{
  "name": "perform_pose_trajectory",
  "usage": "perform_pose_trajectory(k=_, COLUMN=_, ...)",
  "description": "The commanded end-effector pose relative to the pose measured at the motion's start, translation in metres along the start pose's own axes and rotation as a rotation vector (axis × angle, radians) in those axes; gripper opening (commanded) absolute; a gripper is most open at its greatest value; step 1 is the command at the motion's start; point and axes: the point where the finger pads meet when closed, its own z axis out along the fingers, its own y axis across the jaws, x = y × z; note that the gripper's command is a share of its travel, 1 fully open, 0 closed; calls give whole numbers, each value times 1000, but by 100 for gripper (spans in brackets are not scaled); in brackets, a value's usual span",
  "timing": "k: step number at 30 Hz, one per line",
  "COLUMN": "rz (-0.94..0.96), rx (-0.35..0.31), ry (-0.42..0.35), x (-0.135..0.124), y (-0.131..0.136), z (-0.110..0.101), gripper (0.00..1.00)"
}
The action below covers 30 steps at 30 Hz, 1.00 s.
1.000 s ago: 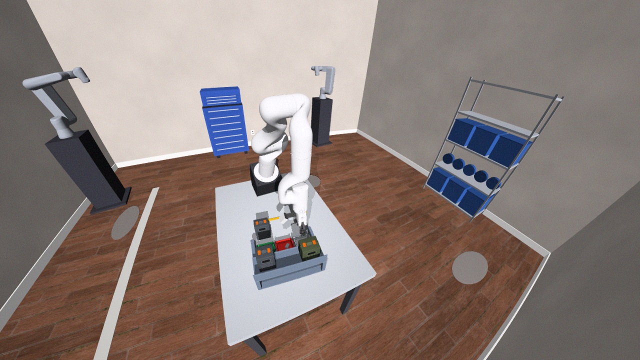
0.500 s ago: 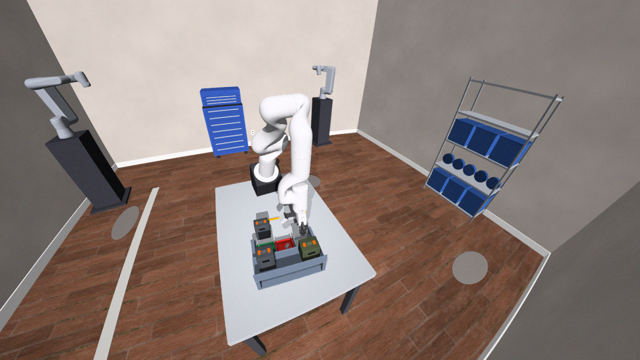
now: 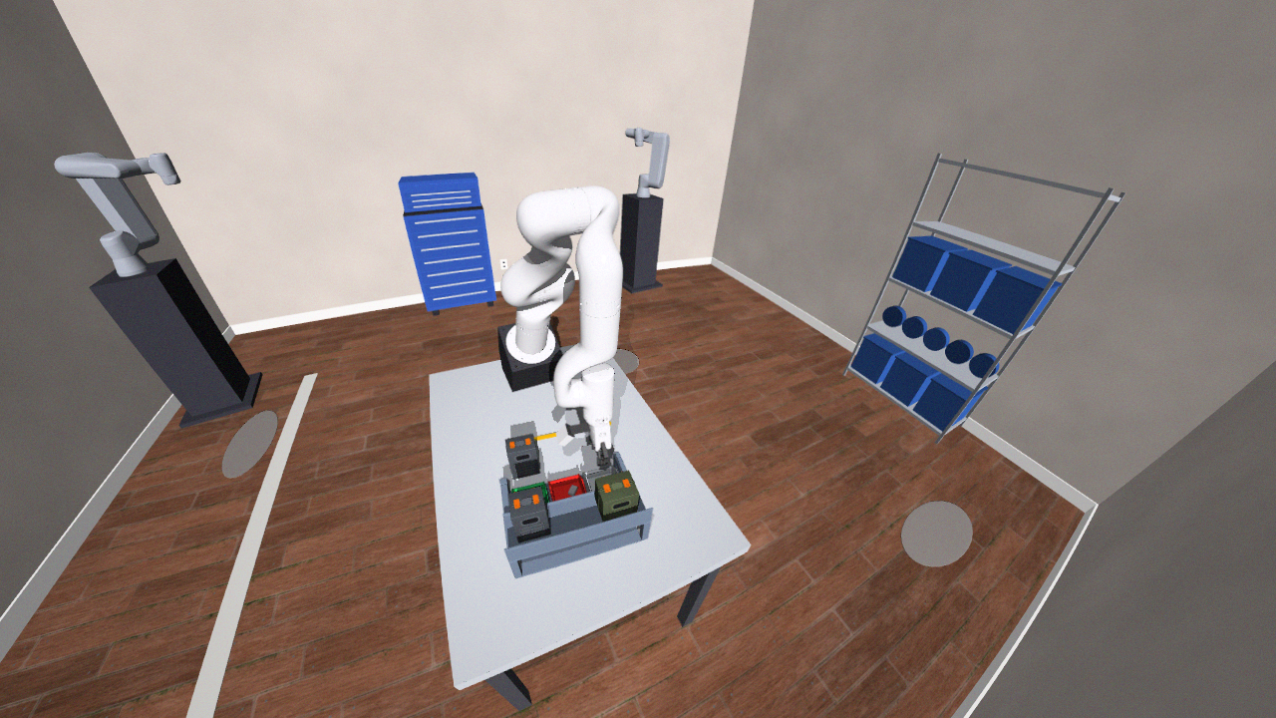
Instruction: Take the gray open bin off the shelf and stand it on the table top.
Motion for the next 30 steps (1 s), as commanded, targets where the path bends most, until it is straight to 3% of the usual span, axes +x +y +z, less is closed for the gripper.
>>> perform_pose_trajectory(k=1, rz=0, rx=1, ry=0, x=0, y=0, z=6, gripper=100)
perform_pose_trajectory(k=5, rz=0, rx=1, ry=0, x=0, y=0, z=30, gripper=100)
perform_pose_trajectory(k=17, rz=0, rx=1, ry=0, x=0, y=0, z=30, gripper=100)
perform_pose_trajectory(k=22, rz=0, rx=1, ry=0, x=1, y=2, z=74, gripper=100)
perform_pose_trajectory(k=30, rz=0, rx=1, ry=0, x=1, y=2, z=74, gripper=100)
